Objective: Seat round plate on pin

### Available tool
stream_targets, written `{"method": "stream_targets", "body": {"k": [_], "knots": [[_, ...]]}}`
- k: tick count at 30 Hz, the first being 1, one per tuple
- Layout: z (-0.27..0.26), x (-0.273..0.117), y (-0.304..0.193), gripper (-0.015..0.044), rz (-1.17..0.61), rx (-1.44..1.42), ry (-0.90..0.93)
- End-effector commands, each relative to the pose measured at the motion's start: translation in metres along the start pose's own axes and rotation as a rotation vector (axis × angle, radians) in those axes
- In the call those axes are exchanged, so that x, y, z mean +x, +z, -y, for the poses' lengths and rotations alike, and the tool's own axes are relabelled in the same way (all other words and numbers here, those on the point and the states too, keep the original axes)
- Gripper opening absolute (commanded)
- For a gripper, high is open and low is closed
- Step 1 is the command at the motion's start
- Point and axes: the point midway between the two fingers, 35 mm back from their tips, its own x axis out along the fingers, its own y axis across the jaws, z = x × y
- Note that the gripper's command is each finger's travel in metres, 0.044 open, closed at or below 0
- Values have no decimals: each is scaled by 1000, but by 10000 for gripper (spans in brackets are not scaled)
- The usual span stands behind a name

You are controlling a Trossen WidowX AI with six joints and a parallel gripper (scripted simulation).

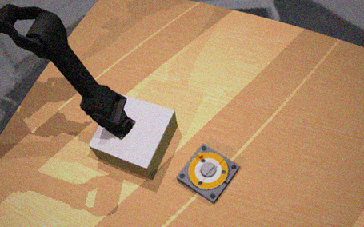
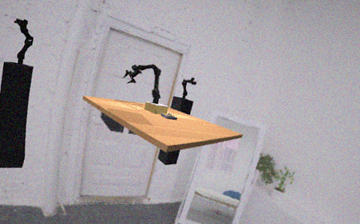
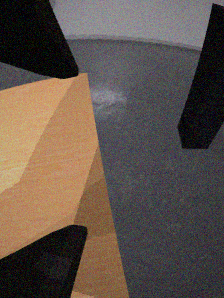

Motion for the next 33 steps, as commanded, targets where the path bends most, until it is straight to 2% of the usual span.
{"method": "stream_targets", "body": {"k": [1, 8, 10, 15, 20, 24, 26, 32, 33], "knots": [[-2, 1, -3, 374, -6, -6, 2], [-59, 26, -114, 190, -224, -234, 63], [-64, 29, -127, 138, -245, -263, 64], [-89, 39, -218, 6, -394, -482, 75], [-93, 31, -271, 0, -508, -499, 77], [-93, 22, -344, 0, -616, -701, 84], [-92, 20, -355, 0, -631, -734, 86], [-71, -9, -447, 0, -760, -1033, 107], [-70, -10, -450, 0, -763, -1042, 108]]}}
